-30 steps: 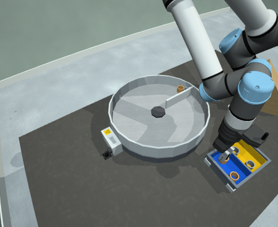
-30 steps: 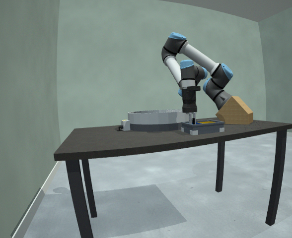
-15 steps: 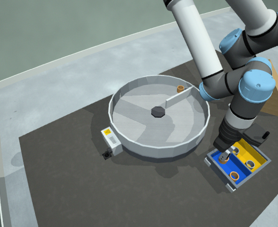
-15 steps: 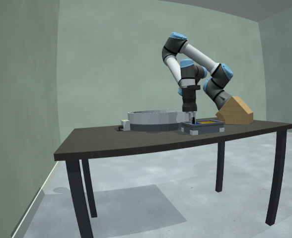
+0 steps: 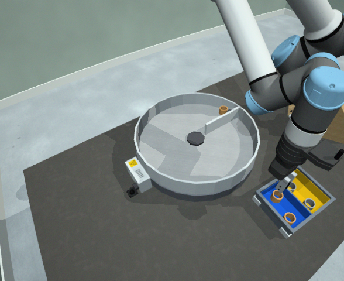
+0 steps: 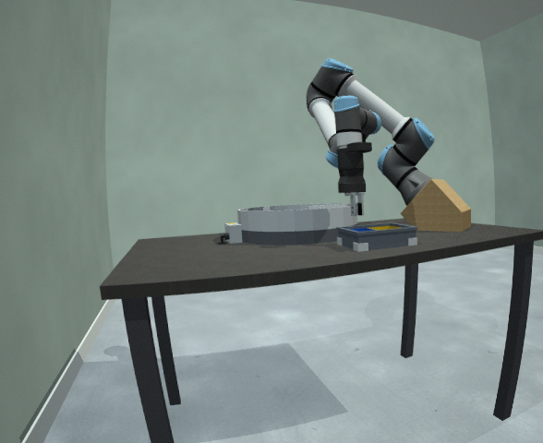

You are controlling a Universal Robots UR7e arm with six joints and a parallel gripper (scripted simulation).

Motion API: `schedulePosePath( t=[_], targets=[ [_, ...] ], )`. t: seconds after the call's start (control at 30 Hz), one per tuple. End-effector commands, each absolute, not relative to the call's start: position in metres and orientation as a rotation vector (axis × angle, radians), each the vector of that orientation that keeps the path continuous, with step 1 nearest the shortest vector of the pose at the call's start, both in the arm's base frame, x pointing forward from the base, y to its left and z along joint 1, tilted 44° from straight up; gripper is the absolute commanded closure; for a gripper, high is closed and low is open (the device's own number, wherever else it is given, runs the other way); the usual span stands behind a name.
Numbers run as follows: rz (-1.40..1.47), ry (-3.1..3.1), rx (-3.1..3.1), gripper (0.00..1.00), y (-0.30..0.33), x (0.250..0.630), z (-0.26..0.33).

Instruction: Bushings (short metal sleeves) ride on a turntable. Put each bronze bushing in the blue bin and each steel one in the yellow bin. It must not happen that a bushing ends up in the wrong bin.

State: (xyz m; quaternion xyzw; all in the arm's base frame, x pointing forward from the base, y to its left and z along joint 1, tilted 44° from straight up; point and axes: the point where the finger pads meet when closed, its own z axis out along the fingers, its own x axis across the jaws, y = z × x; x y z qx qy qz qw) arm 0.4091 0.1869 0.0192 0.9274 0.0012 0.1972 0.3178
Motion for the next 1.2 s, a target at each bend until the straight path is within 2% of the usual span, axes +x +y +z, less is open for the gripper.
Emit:
schedulePosePath(
  t=[0.0,0.3,1.17],
  targets=[
    [0.516,0.000,2.439,0.58,0.205,0.399,0.041],
    [0.516,0.000,2.439,0.58,0.233,0.381,0.075],
    [0.517,0.001,2.440,0.58,0.233,0.381,0.075]
  ],
)
